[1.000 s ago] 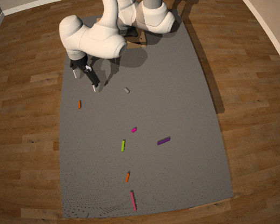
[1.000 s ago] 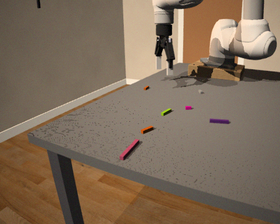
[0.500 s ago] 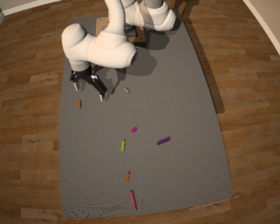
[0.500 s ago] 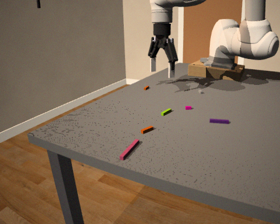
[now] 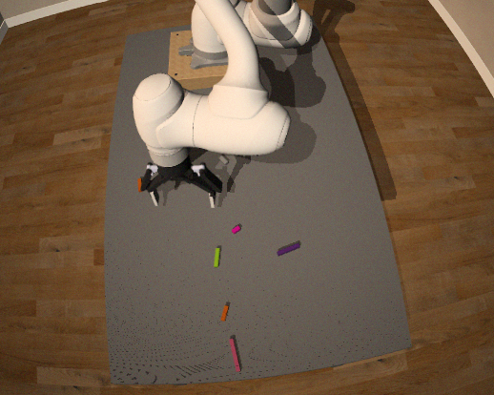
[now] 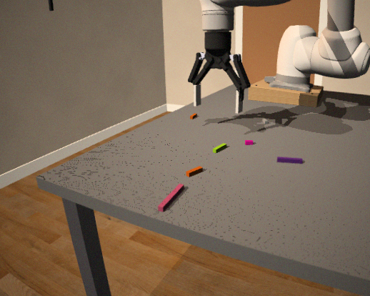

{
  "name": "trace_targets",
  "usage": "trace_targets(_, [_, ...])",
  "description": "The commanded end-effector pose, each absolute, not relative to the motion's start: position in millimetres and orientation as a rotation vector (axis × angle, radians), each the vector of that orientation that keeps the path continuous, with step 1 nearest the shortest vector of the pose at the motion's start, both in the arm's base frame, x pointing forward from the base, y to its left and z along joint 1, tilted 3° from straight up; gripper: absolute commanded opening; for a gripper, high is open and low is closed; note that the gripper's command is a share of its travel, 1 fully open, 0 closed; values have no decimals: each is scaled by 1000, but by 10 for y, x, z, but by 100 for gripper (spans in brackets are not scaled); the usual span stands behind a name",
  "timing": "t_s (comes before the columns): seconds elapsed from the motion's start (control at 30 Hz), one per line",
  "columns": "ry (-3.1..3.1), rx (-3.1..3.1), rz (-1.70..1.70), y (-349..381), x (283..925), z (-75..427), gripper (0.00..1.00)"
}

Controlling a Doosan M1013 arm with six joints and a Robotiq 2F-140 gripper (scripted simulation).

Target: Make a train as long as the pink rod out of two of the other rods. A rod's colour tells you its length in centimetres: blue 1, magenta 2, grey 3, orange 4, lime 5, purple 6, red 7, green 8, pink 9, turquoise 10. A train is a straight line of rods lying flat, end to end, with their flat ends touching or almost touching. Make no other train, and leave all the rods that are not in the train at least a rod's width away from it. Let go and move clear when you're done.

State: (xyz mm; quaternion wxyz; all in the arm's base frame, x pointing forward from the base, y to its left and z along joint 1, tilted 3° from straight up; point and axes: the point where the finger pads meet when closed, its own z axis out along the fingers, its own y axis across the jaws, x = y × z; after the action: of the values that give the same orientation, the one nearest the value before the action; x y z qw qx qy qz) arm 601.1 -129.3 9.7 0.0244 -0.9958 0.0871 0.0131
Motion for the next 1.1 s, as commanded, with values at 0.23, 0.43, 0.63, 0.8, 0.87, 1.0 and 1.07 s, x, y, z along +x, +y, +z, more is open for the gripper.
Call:
trace_targets(0.23, [31, -3087, 38, -953, 6468, 69, 100])
trace_targets(0.43, [31, -3087, 38, -953, 6468, 69, 100])
trace_targets(0.63, [31, -3087, 38, -953, 6468, 69, 100])
trace_targets(0.8, [31, -3087, 38, -953, 6468, 69, 100])
trace_targets(0.87, [31, -3087, 38, -953, 6468, 69, 100])
trace_targets(1.0, [31, -3087, 38, -953, 6468, 69, 100])
trace_targets(1.07, [31, -3087, 38, -953, 6468, 69, 100])
